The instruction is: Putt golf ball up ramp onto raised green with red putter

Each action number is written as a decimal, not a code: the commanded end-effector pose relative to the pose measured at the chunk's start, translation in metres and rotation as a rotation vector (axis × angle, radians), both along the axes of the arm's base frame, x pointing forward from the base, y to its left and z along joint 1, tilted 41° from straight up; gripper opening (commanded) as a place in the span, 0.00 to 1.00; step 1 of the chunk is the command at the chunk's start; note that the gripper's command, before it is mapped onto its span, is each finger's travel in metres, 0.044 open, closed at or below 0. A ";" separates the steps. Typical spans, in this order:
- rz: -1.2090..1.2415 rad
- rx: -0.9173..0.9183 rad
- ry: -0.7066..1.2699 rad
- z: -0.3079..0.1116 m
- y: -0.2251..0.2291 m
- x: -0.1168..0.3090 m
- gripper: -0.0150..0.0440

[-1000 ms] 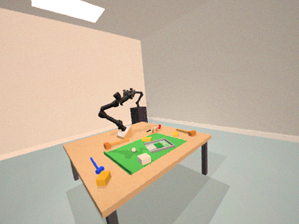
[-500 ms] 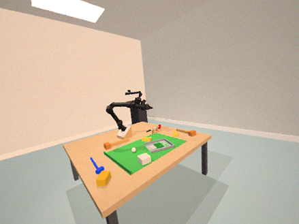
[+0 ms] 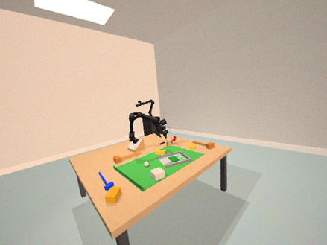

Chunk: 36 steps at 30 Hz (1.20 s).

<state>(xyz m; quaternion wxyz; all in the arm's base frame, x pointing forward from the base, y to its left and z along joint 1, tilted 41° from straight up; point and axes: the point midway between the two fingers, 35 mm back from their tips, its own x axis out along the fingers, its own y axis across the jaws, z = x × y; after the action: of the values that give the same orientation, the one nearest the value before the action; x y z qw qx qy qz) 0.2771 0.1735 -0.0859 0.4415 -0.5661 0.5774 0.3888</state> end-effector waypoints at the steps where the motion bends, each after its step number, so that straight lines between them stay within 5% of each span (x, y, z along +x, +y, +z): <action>1: 0.033 -0.124 0.068 -0.014 -0.020 -0.014 1.00; 36: 0.033 -0.127 0.067 -0.062 -0.067 -0.012 1.00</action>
<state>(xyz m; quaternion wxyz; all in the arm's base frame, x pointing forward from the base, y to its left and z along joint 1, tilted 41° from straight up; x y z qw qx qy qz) 0.2659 0.1103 -0.1454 0.3809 -0.5868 0.6063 0.3781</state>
